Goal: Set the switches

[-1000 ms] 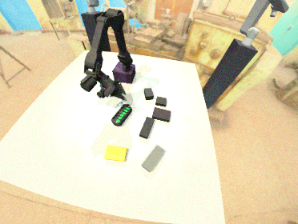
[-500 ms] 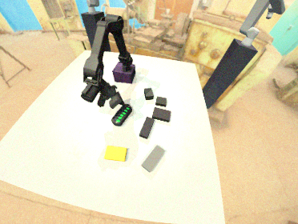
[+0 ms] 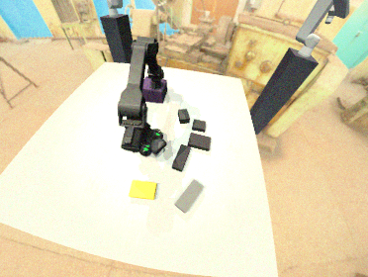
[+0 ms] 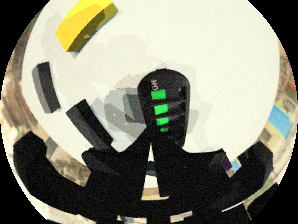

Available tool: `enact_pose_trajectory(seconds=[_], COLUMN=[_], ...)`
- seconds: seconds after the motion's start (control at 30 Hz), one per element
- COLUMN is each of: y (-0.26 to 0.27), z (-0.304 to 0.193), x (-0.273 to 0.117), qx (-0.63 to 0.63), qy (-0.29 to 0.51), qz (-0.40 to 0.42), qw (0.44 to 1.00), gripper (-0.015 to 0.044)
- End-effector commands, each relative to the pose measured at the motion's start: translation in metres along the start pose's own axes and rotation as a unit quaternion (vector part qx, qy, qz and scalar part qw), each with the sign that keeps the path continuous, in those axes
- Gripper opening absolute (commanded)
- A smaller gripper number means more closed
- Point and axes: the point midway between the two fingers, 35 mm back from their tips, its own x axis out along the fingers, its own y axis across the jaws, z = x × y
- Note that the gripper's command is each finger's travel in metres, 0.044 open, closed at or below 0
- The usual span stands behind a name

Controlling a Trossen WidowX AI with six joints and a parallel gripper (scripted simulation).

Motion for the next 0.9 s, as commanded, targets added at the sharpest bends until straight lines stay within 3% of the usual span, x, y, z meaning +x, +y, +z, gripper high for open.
enact_pose_trajectory(seconds=[0.0, 0.27, 0.87], y=[0.012, 0.043, 0.045], z=[0.005, 0.013, 0.018], x=[0.002, 0.001, 0.021], qx=[-0.037, -0.117, -0.118], qy=[-0.032, -0.110, -0.111], qz=[-0.050, -0.153, -0.155], qw=[0.998, 0.975, 0.975], gripper=[0.0000, 0.0000, 0.0000])
